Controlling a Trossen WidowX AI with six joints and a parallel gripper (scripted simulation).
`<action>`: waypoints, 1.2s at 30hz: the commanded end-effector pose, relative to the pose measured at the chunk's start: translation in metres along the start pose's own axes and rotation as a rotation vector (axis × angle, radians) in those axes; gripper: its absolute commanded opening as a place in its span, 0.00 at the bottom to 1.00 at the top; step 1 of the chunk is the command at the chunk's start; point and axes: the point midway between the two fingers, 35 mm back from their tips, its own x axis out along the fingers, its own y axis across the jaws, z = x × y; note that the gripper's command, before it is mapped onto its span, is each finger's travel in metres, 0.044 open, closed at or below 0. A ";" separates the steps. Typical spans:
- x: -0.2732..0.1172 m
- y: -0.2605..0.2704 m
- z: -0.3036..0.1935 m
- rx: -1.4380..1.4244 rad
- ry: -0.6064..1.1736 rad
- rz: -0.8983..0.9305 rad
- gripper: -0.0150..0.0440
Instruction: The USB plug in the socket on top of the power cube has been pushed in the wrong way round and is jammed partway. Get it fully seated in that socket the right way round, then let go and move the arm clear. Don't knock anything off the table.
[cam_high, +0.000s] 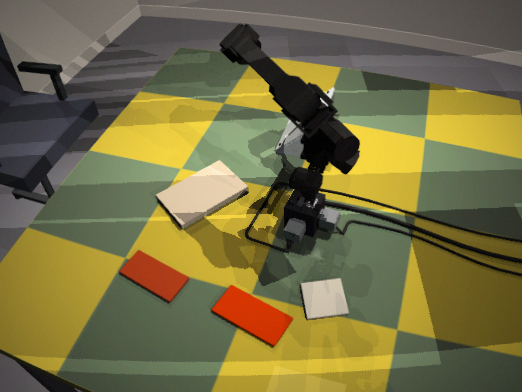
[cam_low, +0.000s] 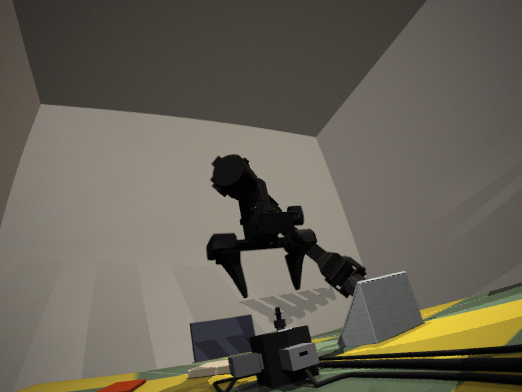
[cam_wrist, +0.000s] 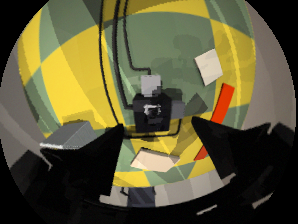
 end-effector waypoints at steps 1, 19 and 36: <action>0.004 0.002 0.000 -0.007 0.002 0.007 1.00; 0.022 0.002 -0.001 -0.007 0.002 0.007 1.00; 0.028 0.001 0.000 0.001 -0.004 0.006 0.96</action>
